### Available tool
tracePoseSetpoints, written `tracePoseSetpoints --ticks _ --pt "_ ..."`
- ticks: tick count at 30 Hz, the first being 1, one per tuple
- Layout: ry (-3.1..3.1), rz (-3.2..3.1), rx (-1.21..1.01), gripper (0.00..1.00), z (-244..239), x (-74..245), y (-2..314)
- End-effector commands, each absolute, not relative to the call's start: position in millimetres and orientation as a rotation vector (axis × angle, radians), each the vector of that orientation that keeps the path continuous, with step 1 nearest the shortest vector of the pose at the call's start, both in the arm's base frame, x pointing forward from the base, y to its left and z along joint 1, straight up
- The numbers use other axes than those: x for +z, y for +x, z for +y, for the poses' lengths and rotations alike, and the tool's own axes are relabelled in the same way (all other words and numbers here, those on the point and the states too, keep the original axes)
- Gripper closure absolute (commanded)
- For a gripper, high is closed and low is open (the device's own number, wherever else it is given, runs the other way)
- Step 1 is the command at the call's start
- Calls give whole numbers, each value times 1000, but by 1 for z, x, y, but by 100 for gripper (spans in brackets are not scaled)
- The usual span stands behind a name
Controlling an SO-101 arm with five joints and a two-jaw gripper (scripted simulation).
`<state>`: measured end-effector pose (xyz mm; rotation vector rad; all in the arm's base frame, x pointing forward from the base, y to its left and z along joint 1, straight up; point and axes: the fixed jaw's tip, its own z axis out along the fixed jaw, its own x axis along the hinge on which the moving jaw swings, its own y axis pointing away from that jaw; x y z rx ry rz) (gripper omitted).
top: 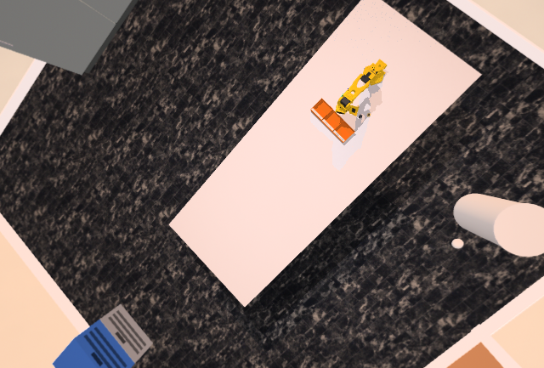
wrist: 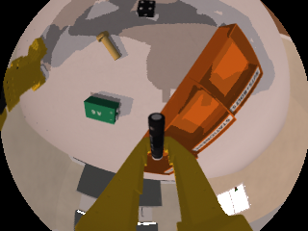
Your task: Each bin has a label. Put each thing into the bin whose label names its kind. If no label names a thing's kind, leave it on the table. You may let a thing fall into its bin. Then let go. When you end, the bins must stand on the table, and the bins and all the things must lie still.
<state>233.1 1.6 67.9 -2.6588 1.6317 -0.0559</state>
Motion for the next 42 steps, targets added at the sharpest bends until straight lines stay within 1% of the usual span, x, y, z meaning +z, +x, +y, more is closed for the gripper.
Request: tracePoseSetpoints --ticks 1,12,27,42 --pt "-2654 1574 -135 100 -3 79 240" --pt "-2770 1323 -237 100 -20 89 249" --pt "-2800 1260 -257 100 -25 90 251" --pt "-2937 951 -336 100 -46 90 264"
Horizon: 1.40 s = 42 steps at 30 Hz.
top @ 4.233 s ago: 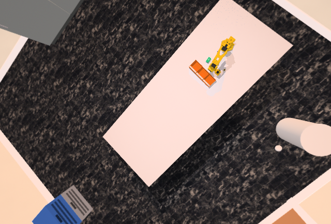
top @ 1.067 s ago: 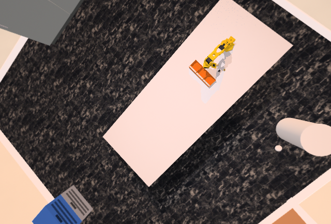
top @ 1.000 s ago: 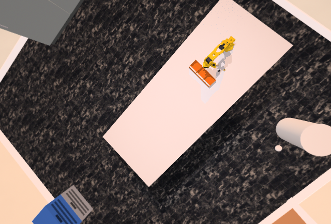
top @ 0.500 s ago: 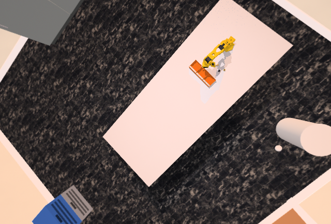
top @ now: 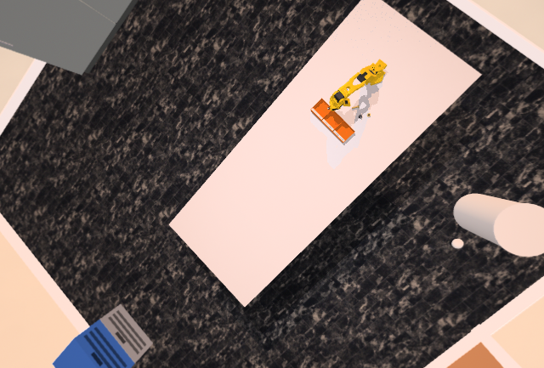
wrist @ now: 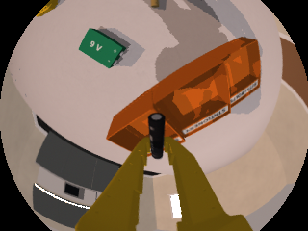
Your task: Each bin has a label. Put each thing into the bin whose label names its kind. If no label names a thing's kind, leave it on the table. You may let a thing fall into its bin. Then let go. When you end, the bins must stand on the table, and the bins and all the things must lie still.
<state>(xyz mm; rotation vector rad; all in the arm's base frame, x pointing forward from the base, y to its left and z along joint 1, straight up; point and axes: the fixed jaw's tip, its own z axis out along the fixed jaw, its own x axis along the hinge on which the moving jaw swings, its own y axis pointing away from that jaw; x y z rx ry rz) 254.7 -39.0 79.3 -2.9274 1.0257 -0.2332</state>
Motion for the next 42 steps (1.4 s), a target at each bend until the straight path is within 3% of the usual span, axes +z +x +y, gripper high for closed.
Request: tracePoseSetpoints --ticks 1,42 --pt "-2945 930 -341 100 -47 90 264" --pt "-3116 405 -491 100 -82 91 284"
